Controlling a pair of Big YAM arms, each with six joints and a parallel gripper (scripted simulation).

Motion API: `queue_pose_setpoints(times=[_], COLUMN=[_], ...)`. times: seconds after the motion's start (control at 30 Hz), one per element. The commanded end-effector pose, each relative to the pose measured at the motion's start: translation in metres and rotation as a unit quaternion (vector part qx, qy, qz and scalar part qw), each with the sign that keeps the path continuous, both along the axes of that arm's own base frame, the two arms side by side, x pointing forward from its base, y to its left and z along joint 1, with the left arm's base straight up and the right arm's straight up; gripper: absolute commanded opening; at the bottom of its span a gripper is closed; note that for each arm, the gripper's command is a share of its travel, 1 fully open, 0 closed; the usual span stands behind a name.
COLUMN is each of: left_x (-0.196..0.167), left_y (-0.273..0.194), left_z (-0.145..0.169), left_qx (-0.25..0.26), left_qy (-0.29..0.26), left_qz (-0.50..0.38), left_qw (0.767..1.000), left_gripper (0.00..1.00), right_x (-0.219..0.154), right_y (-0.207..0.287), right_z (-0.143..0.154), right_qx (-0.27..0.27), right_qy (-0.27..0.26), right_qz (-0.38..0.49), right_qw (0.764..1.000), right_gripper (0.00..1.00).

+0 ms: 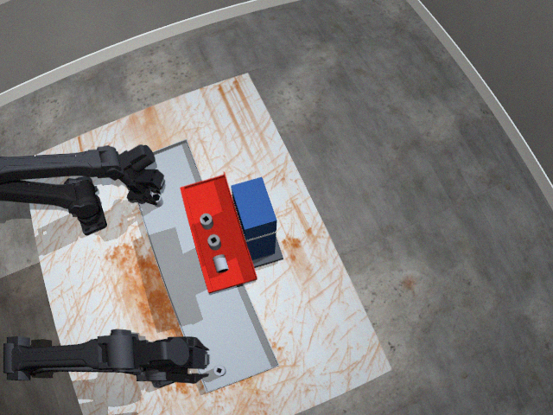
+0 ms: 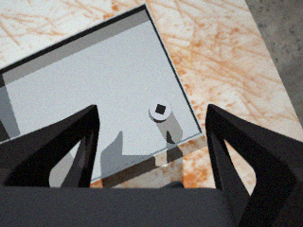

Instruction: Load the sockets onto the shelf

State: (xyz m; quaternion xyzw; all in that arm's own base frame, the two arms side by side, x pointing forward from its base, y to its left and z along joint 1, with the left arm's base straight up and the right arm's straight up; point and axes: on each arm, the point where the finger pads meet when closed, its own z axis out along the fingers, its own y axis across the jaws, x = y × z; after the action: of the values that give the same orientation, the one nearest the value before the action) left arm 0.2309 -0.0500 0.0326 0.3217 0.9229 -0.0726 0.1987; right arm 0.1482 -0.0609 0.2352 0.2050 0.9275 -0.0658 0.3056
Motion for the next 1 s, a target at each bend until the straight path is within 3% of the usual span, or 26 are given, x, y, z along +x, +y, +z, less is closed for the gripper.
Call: queue_pose_setpoints(times=[0.0, 0.27, 0.47, 0.7, 0.97], left_x=[0.012, 0.011, 0.018, 0.017, 0.014], left_y=[-0.003, -0.003, -0.003, -0.003, -0.004], left_z=[0.008, 0.007, 0.03, 0.058, 0.122], left_qx=[-0.002, -0.002, -0.002, -0.002, -0.002], left_qy=[-0.016, -0.016, -0.025, -0.026, -0.028], left_qz=[-0.001, -0.001, -0.001, -0.001, -0.001], left_qw=[1.0, 1.0, 1.0, 1.0, 1.0], left_gripper=[0.26, 0.26, 0.26, 0.26, 0.26], right_x=[0.007, 0.006, 0.006, 0.005, 0.005], right_y=[-0.014, -0.016, -0.015, -0.014, -0.014], right_z=[-0.001, 0.0, 0.0, 0.007, 0.007], right_qx=[-0.006, -0.001, -0.001, -0.004, -0.004], right_qy=[0.005, -0.002, -0.001, -0.004, -0.004], right_qz=[-0.001, -0.015, -0.012, -0.011, -0.011], right_qw=[1.0, 1.0, 1.0, 1.0, 1.0], right_gripper=[0.65, 0.65, 0.65, 0.65, 0.65])
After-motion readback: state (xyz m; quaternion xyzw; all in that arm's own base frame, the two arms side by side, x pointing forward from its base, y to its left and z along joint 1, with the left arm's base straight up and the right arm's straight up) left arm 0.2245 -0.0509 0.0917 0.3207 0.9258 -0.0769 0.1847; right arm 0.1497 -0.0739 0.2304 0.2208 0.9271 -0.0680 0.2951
